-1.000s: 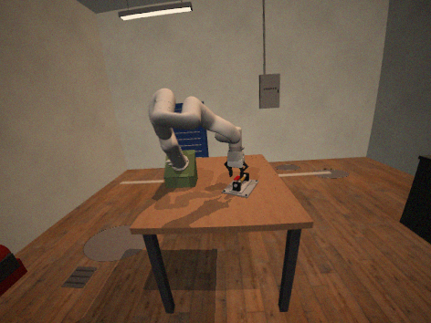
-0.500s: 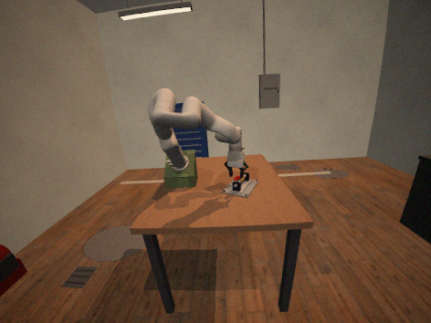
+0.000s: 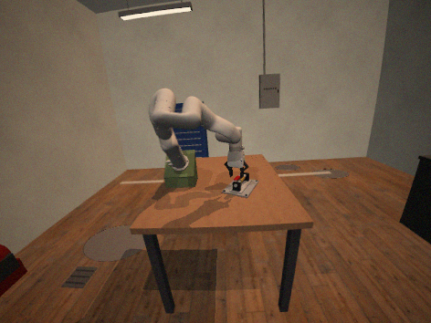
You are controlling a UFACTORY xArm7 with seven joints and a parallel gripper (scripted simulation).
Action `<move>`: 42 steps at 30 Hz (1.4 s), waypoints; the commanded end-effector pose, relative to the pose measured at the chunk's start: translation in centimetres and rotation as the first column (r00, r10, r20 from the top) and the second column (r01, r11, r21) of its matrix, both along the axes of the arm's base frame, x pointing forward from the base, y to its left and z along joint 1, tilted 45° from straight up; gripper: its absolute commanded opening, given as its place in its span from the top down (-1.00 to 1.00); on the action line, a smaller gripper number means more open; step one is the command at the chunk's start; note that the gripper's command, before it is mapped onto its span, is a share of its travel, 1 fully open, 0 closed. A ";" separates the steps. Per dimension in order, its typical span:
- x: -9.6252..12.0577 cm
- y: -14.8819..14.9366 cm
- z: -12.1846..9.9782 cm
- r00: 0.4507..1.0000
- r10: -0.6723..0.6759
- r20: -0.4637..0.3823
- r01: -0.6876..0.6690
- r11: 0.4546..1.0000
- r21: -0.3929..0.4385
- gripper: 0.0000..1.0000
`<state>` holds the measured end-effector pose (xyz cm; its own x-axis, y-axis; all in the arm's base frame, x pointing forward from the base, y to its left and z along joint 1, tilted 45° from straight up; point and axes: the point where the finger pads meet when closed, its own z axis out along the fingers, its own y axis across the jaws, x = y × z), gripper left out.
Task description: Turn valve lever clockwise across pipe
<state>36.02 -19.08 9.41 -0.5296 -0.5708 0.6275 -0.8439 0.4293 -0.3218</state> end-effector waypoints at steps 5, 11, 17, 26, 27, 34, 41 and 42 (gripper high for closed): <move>0.1 0.1 0.1 1.000 0.003 0.002 -0.003 1.000 0.001 -0.37; 0.1 0.1 0.0 1.000 0.003 0.002 -0.003 1.000 0.001 -0.37; 0.1 0.1 0.0 1.000 0.003 0.002 -0.003 1.000 0.001 -0.37; 0.1 -0.2 -0.3 1.000 0.003 0.002 -0.003 1.000 0.001 -0.37; 0.1 -0.2 -0.3 1.000 0.003 0.002 -0.003 1.000 0.001 -0.37; 0.1 -0.5 -0.5 1.000 0.003 0.003 -0.003 1.000 0.001 -0.37; 0.0 -0.8 -0.9 1.000 0.003 0.002 -0.003 1.000 0.001 -0.37; 0.0 -0.9 -1.0 1.000 0.003 0.002 -0.003 1.000 0.001 -0.37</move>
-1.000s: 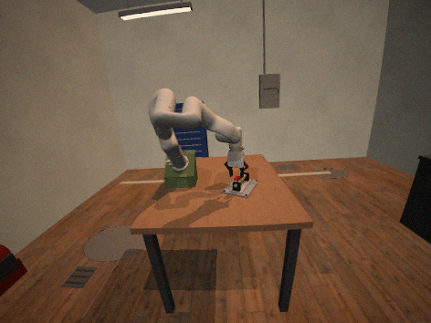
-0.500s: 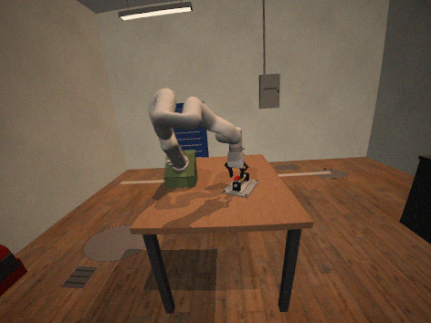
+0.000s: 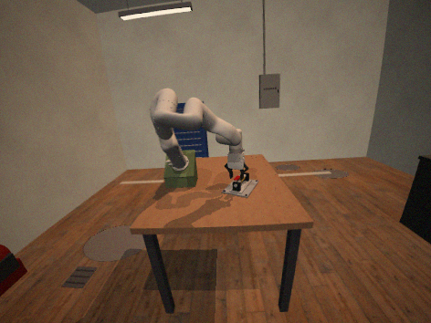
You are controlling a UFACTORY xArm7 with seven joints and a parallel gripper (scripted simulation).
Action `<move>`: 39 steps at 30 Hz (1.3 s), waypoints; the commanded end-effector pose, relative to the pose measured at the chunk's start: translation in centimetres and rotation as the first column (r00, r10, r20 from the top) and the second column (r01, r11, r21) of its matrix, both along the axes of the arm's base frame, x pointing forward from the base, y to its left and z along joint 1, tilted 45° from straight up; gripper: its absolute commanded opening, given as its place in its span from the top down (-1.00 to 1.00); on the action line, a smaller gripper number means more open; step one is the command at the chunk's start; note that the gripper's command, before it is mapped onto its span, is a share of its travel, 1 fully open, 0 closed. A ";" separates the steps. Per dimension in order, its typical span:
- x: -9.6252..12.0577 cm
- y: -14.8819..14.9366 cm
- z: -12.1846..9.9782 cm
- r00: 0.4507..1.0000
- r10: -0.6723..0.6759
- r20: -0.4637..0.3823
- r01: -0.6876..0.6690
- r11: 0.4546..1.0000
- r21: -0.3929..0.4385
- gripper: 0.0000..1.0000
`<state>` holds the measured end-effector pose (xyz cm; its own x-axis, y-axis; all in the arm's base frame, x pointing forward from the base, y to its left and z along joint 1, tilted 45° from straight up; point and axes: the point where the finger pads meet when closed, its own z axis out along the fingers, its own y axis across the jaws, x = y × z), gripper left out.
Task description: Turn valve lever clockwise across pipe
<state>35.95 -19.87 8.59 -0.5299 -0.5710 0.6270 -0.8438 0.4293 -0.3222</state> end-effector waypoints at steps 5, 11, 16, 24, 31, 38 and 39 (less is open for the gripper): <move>0.1 -0.3 -0.4 1.000 0.003 0.002 -0.003 1.000 0.000 -0.37; 0.1 -0.5 -0.6 1.000 0.003 0.002 -0.003 1.000 0.000 -0.37; 0.0 -0.7 -0.7 1.000 0.003 0.002 -0.003 1.000 0.000 -0.37; 0.0 -0.8 -0.8 1.000 0.003 0.002 -0.003 1.000 0.000 -0.37; 0.0 -0.8 -0.8 1.000 0.003 0.002 -0.003 1.000 0.000 -0.37; 0.0 -0.8 -0.8 1.000 0.003 0.002 -0.003 1.000 0.000 -0.37; 0.0 -0.8 -0.8 1.000 0.003 0.002 -0.003 1.000 0.000 -0.37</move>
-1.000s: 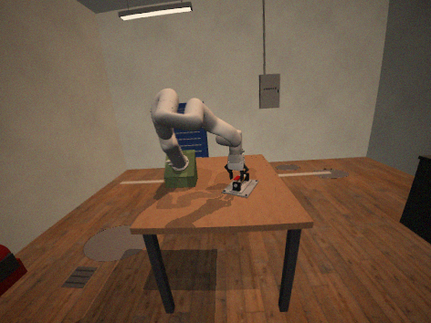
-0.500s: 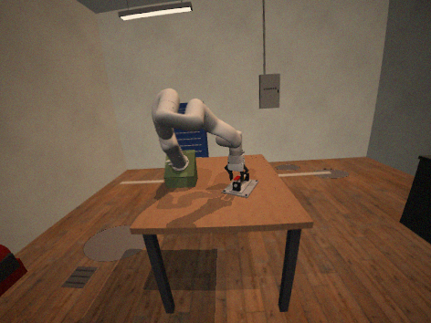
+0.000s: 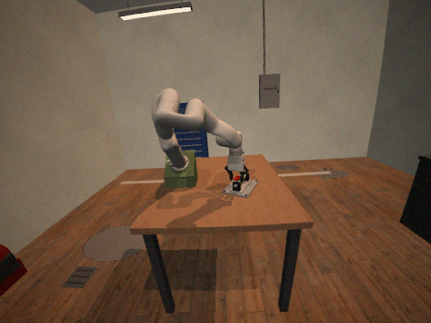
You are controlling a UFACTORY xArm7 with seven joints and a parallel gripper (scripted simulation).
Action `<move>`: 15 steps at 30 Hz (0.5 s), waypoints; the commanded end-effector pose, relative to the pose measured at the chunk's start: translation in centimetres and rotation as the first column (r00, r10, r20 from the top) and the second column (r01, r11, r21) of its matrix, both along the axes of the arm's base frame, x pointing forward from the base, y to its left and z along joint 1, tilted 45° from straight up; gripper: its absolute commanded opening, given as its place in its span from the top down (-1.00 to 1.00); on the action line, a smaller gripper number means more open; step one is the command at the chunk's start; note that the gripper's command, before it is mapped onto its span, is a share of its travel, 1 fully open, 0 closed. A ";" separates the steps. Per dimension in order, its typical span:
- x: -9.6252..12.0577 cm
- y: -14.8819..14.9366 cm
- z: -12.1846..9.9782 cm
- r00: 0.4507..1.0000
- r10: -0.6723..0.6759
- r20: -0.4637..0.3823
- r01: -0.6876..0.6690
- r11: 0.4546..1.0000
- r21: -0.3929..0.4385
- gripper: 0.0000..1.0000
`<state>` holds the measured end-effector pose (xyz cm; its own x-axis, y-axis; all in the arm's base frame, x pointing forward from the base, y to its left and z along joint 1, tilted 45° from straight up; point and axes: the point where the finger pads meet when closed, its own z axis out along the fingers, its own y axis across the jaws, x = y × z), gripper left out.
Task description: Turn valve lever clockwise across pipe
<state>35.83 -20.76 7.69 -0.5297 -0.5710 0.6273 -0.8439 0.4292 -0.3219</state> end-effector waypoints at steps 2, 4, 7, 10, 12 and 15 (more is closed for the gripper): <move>0.1 0.1 0.1 1.000 0.003 0.002 -0.003 1.000 0.000 1.00; 0.1 0.1 0.1 1.000 0.003 0.002 -0.003 1.000 0.000 1.00; 0.1 0.1 0.1 1.000 0.003 0.002 -0.003 1.000 0.000 1.00; 0.1 0.1 0.1 1.000 0.003 0.002 -0.003 1.000 0.000 1.00; 0.1 0.1 0.1 1.000 0.003 0.002 -0.003 1.000 0.000 1.00; 0.1 0.1 0.1 1.000 0.003 0.002 -0.003 1.000 0.000 1.00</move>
<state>35.81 -20.76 7.69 -0.5295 -0.5710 0.6273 -0.8439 0.4293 -0.3217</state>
